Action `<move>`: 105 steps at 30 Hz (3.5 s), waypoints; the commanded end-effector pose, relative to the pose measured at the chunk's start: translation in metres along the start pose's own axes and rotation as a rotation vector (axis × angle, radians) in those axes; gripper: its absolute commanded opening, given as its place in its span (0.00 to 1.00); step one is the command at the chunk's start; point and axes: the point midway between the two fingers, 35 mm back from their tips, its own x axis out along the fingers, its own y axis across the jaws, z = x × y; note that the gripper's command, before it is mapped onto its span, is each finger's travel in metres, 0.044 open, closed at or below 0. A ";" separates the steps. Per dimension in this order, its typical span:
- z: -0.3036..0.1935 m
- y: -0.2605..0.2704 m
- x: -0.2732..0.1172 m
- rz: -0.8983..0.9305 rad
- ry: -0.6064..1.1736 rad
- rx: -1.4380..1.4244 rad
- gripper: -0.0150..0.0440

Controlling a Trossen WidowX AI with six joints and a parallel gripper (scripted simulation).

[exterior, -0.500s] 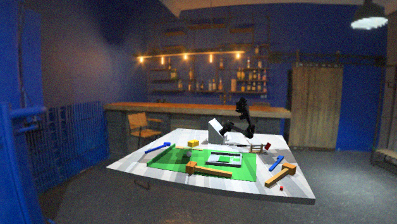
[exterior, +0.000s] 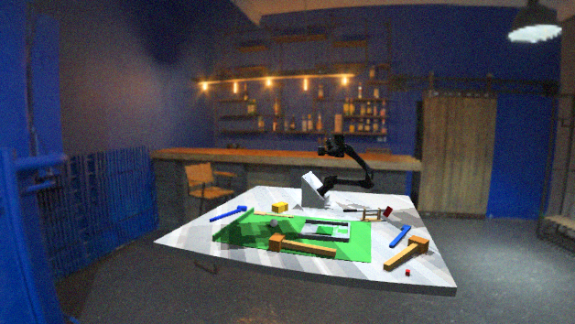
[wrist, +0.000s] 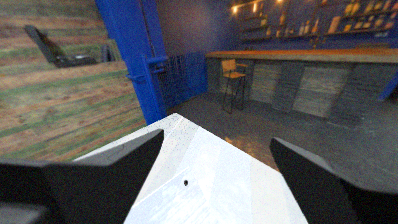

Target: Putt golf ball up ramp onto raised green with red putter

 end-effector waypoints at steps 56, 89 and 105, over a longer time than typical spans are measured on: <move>-0.338 0.082 -0.327 3.414 -0.810 -2.207 1.00; -0.367 0.064 -0.332 3.417 -0.821 -2.206 0.56; -0.357 0.067 -0.334 3.384 -0.820 -2.215 0.25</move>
